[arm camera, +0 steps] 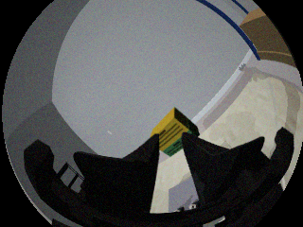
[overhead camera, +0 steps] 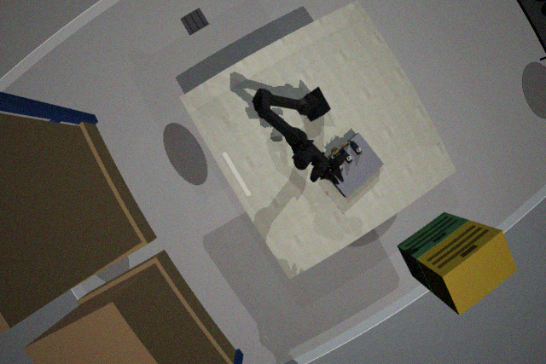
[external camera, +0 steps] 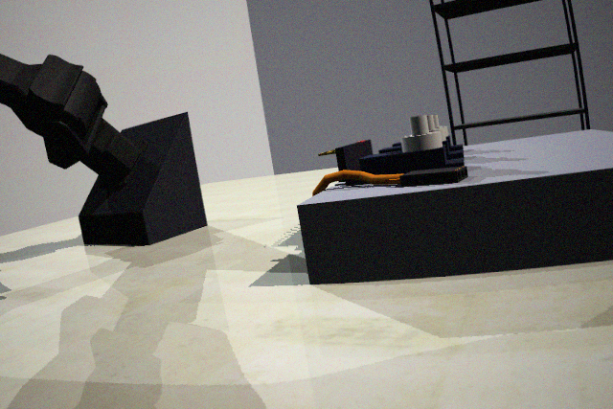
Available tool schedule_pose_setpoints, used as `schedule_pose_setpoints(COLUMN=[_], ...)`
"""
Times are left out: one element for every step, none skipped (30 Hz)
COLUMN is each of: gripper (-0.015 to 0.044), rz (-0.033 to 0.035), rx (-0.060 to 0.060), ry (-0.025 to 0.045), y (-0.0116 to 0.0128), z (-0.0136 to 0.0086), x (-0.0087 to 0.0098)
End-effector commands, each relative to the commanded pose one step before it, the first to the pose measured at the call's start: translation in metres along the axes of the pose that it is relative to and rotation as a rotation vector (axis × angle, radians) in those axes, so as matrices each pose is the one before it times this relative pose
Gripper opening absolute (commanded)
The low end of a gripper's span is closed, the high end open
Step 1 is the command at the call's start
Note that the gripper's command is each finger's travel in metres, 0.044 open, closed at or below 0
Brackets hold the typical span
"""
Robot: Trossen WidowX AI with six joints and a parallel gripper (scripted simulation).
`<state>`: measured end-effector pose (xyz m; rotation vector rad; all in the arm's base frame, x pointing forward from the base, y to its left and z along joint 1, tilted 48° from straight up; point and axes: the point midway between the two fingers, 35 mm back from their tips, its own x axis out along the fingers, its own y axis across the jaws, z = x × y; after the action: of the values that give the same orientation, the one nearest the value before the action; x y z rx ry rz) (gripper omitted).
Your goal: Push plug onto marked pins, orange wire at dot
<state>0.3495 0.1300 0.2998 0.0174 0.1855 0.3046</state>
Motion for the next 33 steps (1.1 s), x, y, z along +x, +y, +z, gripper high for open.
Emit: schedule_pose_setpoints(gripper=[0.0115, 0.0115, 0.0115, 0.0115, 0.0115, 0.0115, 0.0115, 0.0115, 0.0115, 0.0115, 0.0115, 0.0115, 0.0115, 0.0115, 0.0115, 0.0115, 0.0115, 0.0115, 0.0115, 0.0115, 0.0115, 0.0115, 0.0115, 0.0115, 0.0115, 0.0115, 0.0115, 0.0115, 0.0115, 0.0115, 0.0115, 0.0115, 0.0115], rz=[-0.02888, -0.00776, -0.00778, -0.00780, -0.00783, -0.00784, -0.00784, -0.00787, -0.00788, -0.00791, -0.00791, -0.00838, -0.00809, -0.00855, -0.00811, -0.00802, -0.00800, -0.00847, -0.00815, -0.00806, -0.00805, -0.00806, -0.00852, -0.00816, -0.00854, -0.00859, -0.00860, -0.00826, -0.00856, -0.00862, -0.00863, -0.00924, -0.01060], rx=[-0.0016, 0.0005, 0.0004, 0.0003, 0.0003, 0.0002, 0.0001, 0.0000, 0.0000, -0.0001, -0.0002, -0.0003, -0.0004, -0.0005, -0.0005, -0.0006, -0.0007, -0.0008, -0.0008, -0.0009, -0.0010, -0.0010, -0.0012, -0.0012, -0.0013, -0.0014, -0.0015, -0.0015, -0.0017, -0.0018, -0.0019, -0.0039, -0.0091], ry=[-0.02734, -0.00658, -0.00659, -0.00658, -0.00659, -0.00658, -0.00656, -0.00657, -0.00656, -0.00656, -0.00655, -0.00692, -0.00666, -0.00684, -0.00665, -0.00655, -0.00652, -0.00688, -0.00661, -0.00652, -0.00649, -0.00648, -0.00684, -0.00653, -0.00681, -0.00683, -0.00682, -0.00653, -0.00675, -0.00678, -0.00677, -0.00562, -0.00252], y=[-0.01421, -0.00345, -0.00344, -0.00342, -0.00341, -0.00339, -0.00337, -0.00336, -0.00334, -0.00332, -0.00330, -0.00347, -0.00333, -0.00346, -0.00329, -0.00323, -0.00320, -0.00336, -0.00321, -0.00316, -0.00313, -0.00311, -0.00327, -0.00311, -0.00323, -0.00322, -0.00320, -0.00306, -0.00314, -0.00314, -0.00313, -0.00320, -0.00338], z=[0.00270, 0.00081, 0.00081, 0.00080, 0.00080, 0.00079, 0.00079, 0.00078, 0.00078, 0.00077, 0.00077, 0.00080, 0.00077, 0.00077, 0.00076, 0.00074, 0.00073, 0.00077, 0.00073, 0.00072, 0.00071, 0.00071, 0.00074, 0.00070, 0.00073, 0.00072, 0.00072, 0.00068, 0.00070, 0.00070, 0.00069, 0.00053, 0.00009], x=[-0.00640, -0.00149, -0.00149, -0.00149, -0.00150, -0.00150, -0.00150, -0.00150, -0.00150, -0.00151, -0.00151, -0.00159, -0.00154, -0.00160, -0.00154, -0.00152, -0.00152, -0.00160, -0.00154, -0.00152, -0.00152, -0.00152, -0.00161, -0.00154, -0.00161, -0.00162, -0.00162, -0.00155, -0.00161, -0.00162, -0.00162, -0.00146, -0.00101])
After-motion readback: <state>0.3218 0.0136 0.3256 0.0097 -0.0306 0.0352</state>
